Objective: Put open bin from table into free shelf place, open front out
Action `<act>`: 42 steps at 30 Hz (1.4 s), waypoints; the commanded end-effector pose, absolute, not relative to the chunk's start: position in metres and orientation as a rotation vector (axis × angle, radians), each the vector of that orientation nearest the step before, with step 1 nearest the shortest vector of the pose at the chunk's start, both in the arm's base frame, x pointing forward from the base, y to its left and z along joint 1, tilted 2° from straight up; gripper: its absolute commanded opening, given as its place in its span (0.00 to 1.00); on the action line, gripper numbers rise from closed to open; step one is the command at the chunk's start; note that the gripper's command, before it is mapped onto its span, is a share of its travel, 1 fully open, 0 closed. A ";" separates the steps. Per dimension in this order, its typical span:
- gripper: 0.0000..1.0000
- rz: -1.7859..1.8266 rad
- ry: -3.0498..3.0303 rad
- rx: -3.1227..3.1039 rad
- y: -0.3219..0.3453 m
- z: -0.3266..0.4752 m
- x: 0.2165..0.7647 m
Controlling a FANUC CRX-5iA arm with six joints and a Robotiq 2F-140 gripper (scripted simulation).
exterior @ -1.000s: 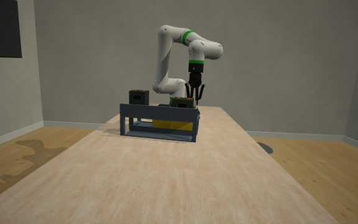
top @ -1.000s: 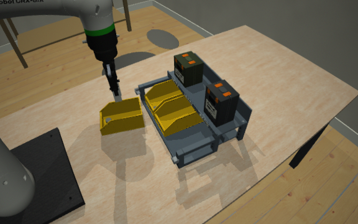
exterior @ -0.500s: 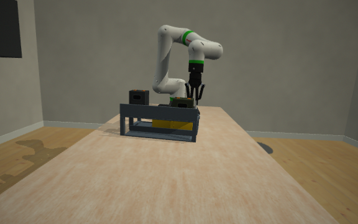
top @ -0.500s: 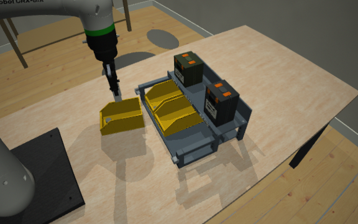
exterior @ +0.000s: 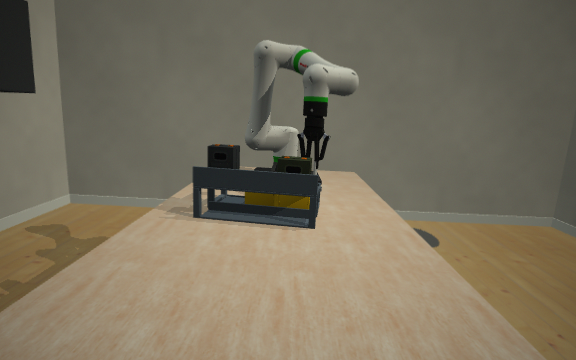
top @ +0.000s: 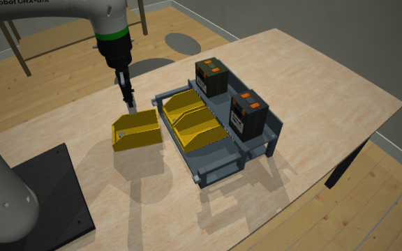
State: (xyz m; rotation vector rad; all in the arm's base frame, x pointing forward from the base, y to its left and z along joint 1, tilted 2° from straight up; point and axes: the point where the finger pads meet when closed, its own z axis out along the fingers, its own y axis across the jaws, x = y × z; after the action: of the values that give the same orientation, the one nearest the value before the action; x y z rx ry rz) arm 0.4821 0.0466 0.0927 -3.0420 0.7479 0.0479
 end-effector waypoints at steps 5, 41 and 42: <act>0.15 0.047 0.748 -3.042 0.047 0.093 0.482; 0.15 0.047 0.748 -3.042 0.047 0.070 0.482; 0.15 0.047 0.748 -3.042 0.047 0.068 0.482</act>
State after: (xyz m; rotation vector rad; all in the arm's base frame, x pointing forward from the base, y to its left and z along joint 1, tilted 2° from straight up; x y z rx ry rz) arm 0.4815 0.0469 0.0705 -3.0420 0.7479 0.0480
